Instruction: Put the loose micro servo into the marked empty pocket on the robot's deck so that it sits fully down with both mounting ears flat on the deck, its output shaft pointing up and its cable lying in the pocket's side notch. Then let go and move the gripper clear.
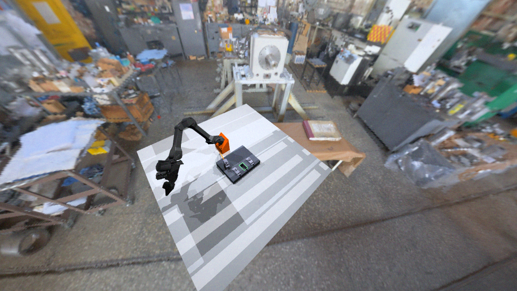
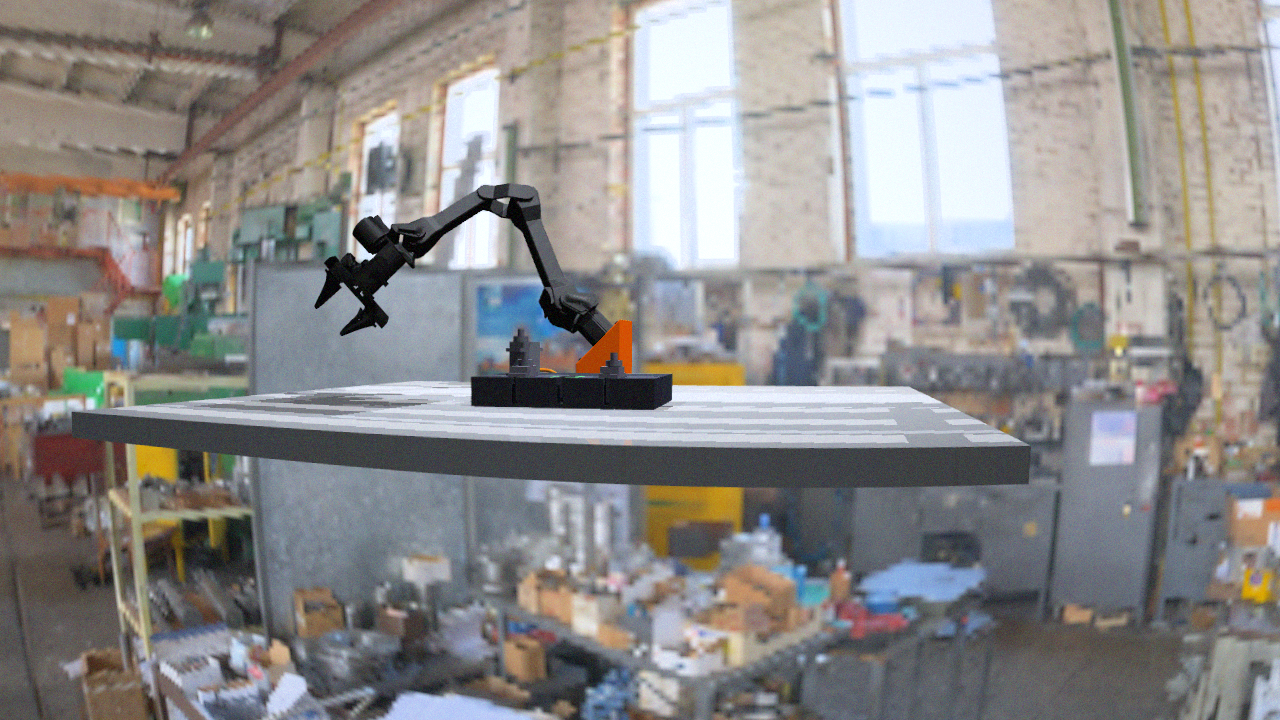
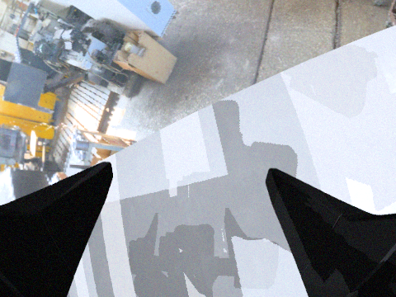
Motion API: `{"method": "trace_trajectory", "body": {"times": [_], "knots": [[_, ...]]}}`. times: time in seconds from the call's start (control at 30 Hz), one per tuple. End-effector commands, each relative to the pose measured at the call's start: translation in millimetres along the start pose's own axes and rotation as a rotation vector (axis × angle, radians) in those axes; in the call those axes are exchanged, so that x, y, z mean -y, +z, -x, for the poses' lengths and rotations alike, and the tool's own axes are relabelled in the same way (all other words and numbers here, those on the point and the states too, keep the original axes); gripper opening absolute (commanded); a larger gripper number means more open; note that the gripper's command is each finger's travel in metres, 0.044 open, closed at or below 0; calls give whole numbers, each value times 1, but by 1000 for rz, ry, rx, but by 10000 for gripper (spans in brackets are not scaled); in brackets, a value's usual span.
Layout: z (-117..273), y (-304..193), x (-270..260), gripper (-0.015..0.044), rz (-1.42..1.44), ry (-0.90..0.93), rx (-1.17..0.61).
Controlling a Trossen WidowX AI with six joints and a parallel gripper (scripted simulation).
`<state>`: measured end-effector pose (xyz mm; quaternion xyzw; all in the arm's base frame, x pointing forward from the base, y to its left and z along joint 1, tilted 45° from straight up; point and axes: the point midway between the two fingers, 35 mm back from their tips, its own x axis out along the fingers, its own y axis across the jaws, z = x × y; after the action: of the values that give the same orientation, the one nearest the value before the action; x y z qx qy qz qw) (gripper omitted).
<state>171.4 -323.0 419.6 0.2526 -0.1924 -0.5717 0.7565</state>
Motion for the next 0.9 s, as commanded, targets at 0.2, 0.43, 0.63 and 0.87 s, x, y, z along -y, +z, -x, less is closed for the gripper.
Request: {"method": "trace_trajectory", "body": {"times": [0.2, 0.43, 0.63, 0.87], "knots": [[1, -50, 0, 440, 259, -17, -144], [6, -80, -2, 440, 441, -3, -233], [12, -106, -3, 440, 597, 19, -309], [23, -135, -4, 440, 781, 59, -395]]}}
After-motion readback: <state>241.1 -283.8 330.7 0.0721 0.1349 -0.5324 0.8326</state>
